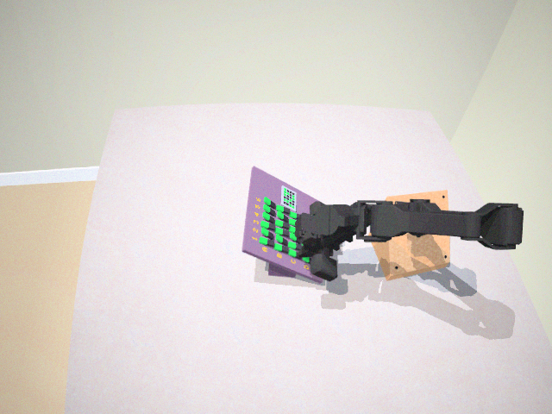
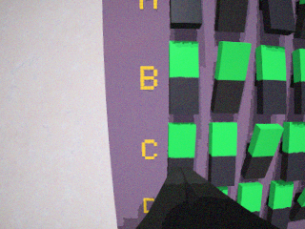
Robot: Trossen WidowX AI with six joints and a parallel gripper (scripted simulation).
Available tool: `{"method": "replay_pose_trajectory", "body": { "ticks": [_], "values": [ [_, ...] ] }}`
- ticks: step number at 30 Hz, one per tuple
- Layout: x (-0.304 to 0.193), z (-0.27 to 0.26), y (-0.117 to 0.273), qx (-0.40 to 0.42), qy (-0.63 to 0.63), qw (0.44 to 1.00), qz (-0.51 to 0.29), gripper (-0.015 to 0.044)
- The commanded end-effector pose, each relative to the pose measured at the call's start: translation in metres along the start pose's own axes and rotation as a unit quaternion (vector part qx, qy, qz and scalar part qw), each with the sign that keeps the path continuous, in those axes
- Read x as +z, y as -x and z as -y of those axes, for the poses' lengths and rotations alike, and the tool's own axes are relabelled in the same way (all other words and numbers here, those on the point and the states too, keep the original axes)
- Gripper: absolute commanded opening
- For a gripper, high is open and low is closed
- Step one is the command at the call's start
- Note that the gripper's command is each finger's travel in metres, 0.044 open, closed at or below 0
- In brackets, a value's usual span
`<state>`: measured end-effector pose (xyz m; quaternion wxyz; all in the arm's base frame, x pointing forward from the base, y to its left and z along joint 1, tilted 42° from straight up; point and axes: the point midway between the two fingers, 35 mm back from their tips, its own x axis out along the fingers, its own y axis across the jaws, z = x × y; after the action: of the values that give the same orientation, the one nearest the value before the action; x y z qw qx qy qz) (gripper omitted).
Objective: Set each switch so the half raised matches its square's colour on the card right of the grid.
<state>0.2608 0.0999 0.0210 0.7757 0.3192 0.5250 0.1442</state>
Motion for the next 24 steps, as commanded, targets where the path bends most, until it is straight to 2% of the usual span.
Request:
{"method": "replay_pose_trajectory", "body": {
  "ticks": [1,9,15,20,24],
  "values": [
    [0.0,0.001,-0.001,-0.001,-0.002,1.0,0.001,0.0],
    [0.001,0.0,0.001,0.0,0.0,1.0,0.0,0.0],
    [0.003,0.001,0.061,-0.003,-0.002,1.0,-0.012,0.0],
    [0.002,0.003,0.063,-0.003,-0.002,1.0,-0.012,0.0],
    [-0.014,0.04,0.064,-0.008,-0.001,1.0,-0.015,0.0]
  ]
}}
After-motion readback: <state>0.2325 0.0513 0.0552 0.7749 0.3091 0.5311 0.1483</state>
